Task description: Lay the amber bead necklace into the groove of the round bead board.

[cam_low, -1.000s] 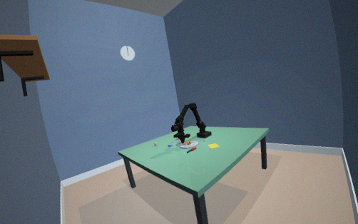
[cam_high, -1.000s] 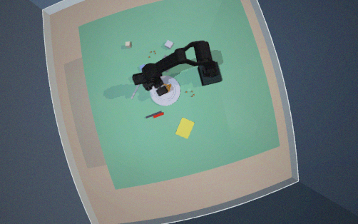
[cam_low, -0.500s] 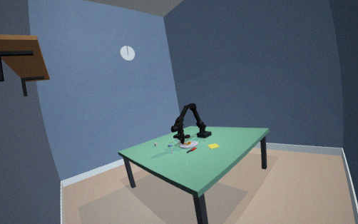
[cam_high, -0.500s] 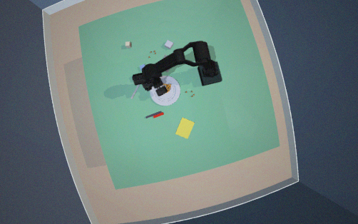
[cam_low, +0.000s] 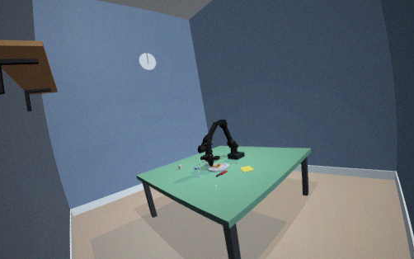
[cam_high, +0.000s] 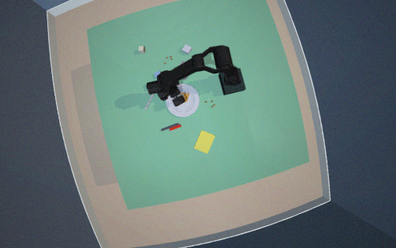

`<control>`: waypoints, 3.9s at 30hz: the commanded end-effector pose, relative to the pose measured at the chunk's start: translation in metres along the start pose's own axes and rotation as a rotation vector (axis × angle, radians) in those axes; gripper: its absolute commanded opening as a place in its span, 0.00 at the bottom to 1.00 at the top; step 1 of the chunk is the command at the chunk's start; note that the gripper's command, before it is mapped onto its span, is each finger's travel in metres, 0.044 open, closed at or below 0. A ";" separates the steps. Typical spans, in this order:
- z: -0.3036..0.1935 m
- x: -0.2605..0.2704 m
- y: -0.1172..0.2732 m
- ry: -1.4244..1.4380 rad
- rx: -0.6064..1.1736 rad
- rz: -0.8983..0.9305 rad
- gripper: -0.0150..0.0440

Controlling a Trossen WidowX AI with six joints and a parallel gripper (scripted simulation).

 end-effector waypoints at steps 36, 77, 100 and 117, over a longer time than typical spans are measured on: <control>-0.003 0.001 -0.004 0.006 0.013 0.004 0.25; 0.000 -0.001 0.008 0.006 0.013 0.004 1.00; 0.000 -0.001 0.008 0.006 0.013 0.004 1.00; -0.019 0.016 0.035 0.156 0.014 0.007 0.51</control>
Point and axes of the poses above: the point midway between the two fingers, 35 mm back from their tips, its own y axis back along the fingers, its own x axis across the jaws, z = x × y, the point moved 4 cm from there along y, back along the fingers, and after that the axes turned 4 degrees about -y, right-handed, at the moved point
